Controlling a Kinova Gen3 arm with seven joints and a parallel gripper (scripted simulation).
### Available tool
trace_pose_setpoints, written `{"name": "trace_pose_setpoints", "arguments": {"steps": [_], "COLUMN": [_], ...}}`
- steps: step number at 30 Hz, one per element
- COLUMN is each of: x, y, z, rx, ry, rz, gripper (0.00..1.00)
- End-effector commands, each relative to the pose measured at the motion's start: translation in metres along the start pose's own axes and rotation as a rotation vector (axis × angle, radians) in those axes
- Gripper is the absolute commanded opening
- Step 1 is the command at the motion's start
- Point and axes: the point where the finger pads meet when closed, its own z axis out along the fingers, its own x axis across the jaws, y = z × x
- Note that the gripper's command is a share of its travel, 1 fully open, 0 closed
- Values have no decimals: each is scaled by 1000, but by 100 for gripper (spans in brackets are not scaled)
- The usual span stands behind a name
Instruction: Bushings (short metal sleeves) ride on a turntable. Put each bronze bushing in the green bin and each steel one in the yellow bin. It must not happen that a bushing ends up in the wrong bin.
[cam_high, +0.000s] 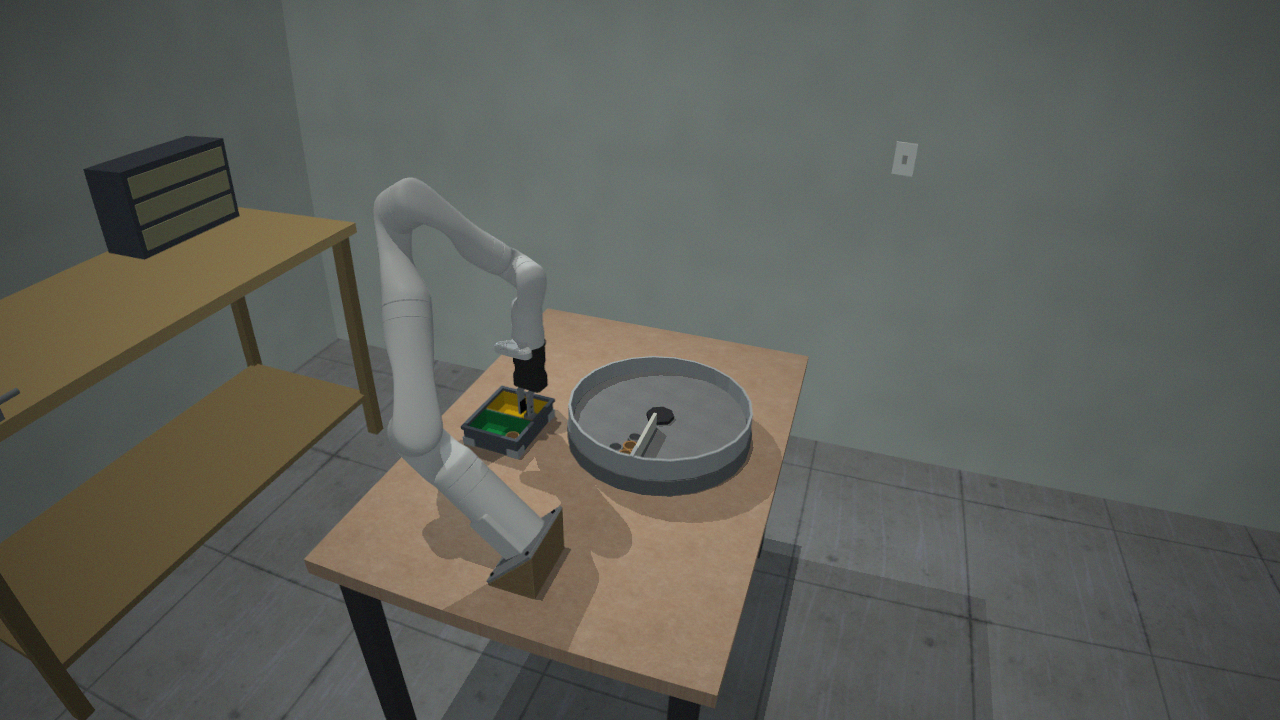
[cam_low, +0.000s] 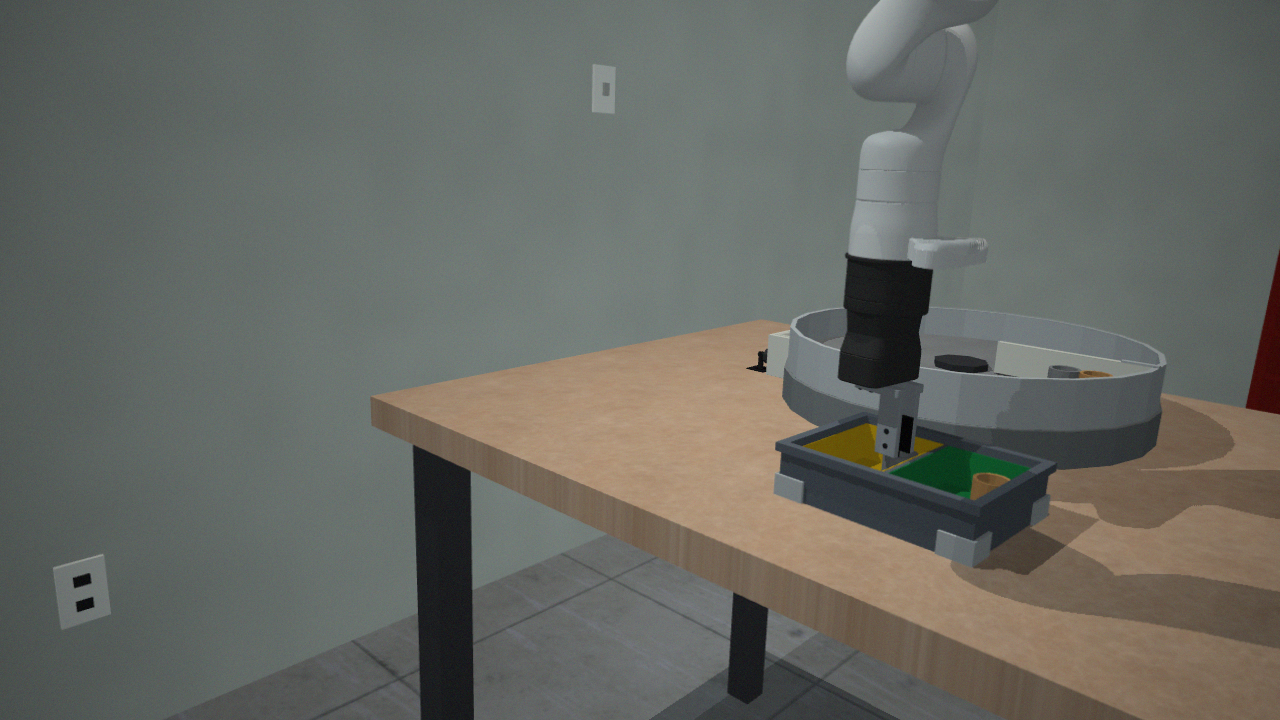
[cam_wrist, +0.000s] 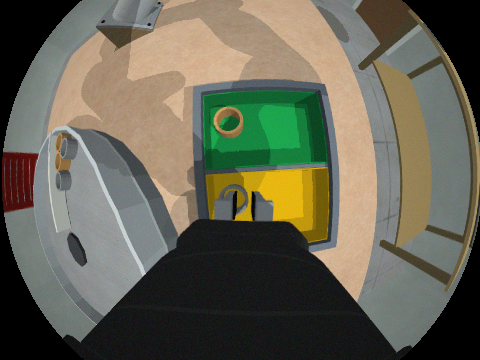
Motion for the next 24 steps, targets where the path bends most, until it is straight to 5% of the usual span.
{"name": "trace_pose_setpoints", "arguments": {"steps": [1,21,24], "x": [0,0,0], "y": [1,1,0], "z": [-1,-7,-40], "rx": [-2,-2,-2], "ry": [0,0,0], "rz": [0,0,0], "gripper": [42,42,42]}}
